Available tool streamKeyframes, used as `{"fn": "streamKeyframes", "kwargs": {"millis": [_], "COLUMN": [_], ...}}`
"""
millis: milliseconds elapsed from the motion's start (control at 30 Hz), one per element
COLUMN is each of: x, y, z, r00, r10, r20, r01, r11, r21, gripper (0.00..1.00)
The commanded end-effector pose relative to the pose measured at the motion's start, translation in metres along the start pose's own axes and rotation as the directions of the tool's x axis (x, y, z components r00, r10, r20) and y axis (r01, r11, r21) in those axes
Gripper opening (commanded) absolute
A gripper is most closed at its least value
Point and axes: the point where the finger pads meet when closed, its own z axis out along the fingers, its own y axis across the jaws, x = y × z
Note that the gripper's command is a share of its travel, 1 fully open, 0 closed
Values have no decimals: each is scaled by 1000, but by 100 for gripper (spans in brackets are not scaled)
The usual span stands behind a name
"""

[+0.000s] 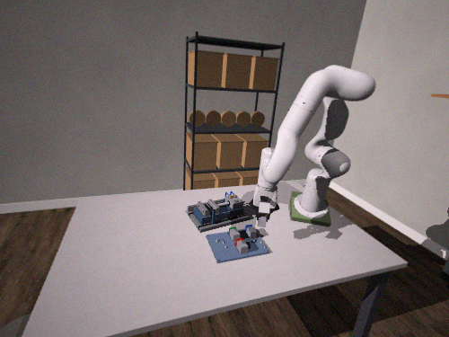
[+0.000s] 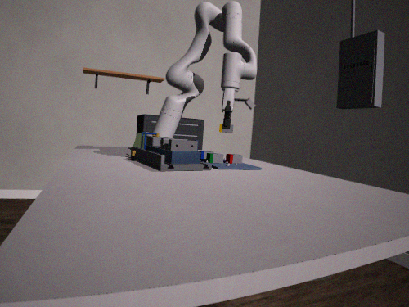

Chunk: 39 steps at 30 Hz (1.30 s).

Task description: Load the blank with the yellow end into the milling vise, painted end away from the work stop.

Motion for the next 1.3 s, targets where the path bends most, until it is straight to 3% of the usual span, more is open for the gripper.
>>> {"fn": "streamKeyframes", "kwargs": {"millis": [0, 267, 533, 833, 1067, 1267], "x": [1, 1, 1, 1, 1, 1], "y": [1, 1, 1, 1, 1, 1], "z": [-1, 0, -1, 0, 0, 0], "r00": [999, 974, 971, 901, 901, 839], "r10": [-44, -226, -239, -434, -434, -545], "r20": [-1, -6, 1, -7, -7, -9], "r01": [44, 226, 239, 434, 434, 545], "r11": [999, 974, 971, 901, 901, 839], "r21": [-1, -2, -2, -3, -3, -4], "gripper": [0, 0, 0, 0, 0, 0]}}
